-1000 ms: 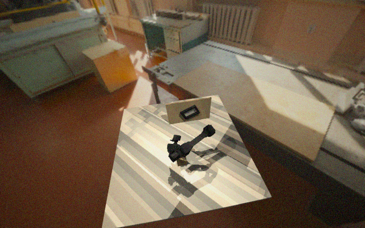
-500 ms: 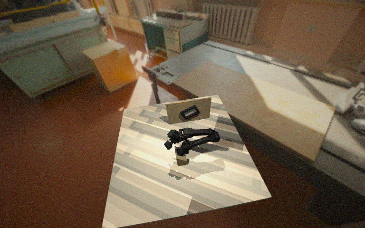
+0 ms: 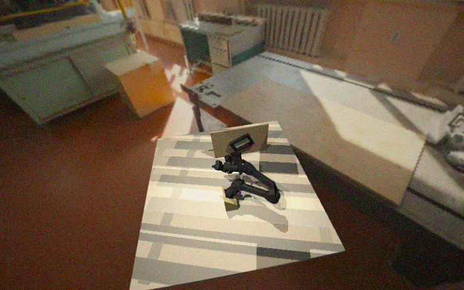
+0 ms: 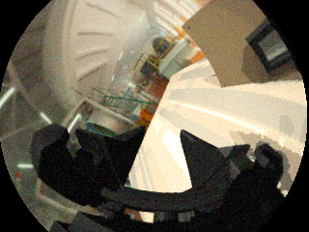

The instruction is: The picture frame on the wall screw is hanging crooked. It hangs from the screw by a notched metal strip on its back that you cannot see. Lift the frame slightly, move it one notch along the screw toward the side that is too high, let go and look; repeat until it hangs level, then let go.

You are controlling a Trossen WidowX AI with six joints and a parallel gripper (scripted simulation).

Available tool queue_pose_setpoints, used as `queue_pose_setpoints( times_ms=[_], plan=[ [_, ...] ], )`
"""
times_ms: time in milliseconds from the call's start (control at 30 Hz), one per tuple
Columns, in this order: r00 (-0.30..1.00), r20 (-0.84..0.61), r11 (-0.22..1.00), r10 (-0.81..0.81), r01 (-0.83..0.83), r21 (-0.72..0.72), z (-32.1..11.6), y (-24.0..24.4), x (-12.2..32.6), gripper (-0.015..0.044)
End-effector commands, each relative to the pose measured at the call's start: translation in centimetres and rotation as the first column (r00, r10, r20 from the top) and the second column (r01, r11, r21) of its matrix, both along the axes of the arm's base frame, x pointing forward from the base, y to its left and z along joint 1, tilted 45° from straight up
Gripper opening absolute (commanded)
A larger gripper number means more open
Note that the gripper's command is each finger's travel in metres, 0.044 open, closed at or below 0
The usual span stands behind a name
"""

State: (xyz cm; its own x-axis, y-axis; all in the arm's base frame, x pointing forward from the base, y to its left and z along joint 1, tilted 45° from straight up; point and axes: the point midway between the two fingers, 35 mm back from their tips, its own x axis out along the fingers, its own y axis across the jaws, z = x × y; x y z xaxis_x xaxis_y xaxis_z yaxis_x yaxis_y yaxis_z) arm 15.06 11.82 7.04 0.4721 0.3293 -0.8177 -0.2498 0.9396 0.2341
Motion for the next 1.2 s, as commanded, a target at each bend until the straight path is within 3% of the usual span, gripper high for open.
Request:
queue_pose_setpoints(
  times_ms=[0,300,667,1167],
  plan=[
    [0.988,0.091,0.985,-0.124,0.111,0.131,1.8,-1.5,2.2,0.026],
    [0.843,0.351,0.89,-0.406,0.28,0.359,7.1,-7.2,5.8,0.026],
    [0.46,0.691,0.828,-0.558,0.365,0.426,13.8,-14.8,4.9,0.026],
    [0.433,0.71,0.828,-0.555,0.371,0.421,14.2,-15.2,4.7,0.026]
  ],
)
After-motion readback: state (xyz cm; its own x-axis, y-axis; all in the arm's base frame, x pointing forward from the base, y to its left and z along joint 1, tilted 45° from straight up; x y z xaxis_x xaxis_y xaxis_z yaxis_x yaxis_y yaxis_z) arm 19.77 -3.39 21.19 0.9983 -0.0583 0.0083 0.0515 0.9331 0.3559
